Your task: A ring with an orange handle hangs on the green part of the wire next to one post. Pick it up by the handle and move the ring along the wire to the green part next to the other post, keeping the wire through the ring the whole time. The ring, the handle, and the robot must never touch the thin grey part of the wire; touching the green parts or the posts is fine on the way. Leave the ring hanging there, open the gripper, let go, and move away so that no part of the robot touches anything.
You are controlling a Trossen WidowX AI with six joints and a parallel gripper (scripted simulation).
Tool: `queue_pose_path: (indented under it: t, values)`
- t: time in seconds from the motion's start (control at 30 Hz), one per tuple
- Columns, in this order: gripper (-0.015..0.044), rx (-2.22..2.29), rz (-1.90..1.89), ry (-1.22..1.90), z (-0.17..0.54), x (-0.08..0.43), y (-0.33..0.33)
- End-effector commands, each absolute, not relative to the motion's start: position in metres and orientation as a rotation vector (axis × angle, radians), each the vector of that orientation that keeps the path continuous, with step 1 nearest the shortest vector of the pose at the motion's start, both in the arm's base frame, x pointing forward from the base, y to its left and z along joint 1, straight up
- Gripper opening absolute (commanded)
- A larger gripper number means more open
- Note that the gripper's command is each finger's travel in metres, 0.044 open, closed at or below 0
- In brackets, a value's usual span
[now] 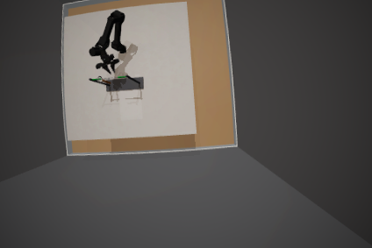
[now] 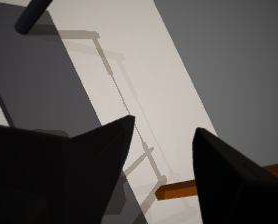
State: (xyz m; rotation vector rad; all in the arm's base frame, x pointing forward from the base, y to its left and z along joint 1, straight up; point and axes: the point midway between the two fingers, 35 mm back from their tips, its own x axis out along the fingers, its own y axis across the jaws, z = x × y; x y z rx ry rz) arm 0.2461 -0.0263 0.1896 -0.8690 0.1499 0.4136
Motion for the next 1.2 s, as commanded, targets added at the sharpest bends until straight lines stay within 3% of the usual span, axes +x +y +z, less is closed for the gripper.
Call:
queue_pose_path:
  t: [0.0, 0.37, 1.17]
  values:
    - [0.0160, -0.729, 0.350, 0.174, 0.161, 0.245, -0.048]
    - [0.0160, -0.374, 0.165, 0.193, 0.094, 0.212, -0.082]
    - [0.0160, -0.008, -0.012, 0.161, 0.134, 0.261, -0.082]
